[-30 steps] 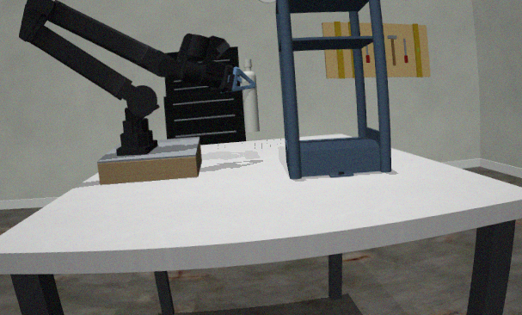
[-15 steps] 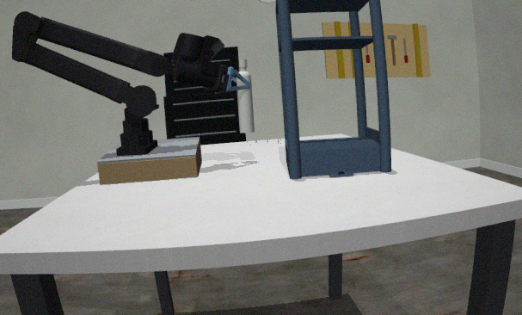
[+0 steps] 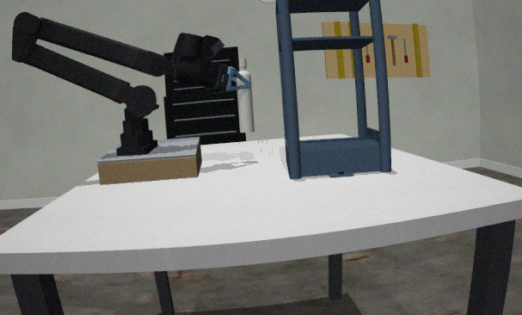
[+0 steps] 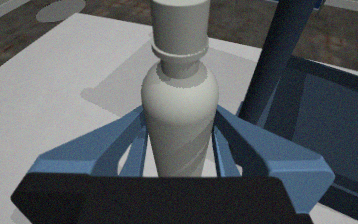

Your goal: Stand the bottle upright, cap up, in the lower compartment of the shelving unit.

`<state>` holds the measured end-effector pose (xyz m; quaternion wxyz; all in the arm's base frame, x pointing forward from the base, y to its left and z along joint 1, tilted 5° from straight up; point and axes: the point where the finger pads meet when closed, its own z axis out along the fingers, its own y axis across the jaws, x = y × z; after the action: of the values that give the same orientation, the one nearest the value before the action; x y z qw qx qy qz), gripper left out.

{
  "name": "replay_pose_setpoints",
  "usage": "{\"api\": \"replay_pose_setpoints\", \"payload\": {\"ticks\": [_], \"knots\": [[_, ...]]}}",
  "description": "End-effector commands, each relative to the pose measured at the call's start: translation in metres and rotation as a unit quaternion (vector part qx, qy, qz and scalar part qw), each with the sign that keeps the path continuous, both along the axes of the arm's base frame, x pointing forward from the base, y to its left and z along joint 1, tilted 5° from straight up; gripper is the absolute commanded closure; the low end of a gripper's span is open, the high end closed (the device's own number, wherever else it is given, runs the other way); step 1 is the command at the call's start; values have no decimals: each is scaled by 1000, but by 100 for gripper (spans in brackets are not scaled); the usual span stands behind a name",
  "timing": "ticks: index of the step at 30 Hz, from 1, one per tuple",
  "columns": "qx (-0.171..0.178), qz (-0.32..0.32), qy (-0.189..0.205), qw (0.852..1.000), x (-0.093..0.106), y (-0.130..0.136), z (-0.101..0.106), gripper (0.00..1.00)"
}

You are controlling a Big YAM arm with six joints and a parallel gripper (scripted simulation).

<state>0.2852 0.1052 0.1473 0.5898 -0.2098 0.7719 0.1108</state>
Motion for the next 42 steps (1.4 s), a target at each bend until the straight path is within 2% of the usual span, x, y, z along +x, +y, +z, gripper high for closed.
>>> {"api": "replay_pose_setpoints", "payload": {"ticks": [1,12,19,25,33,42], "knots": [[8,-5,-34,999,14,0,36,74],[7,-4,-33,999,13,-2,35,74],[-1,-3,-16,1000,-4,-20,16,74],[-2,-3,-11,1000,-14,-35,10,74],[-7,-3,-29,1000,-24,-58,32,74],[-9,-3,-35,999,-25,-62,40,74]]}}
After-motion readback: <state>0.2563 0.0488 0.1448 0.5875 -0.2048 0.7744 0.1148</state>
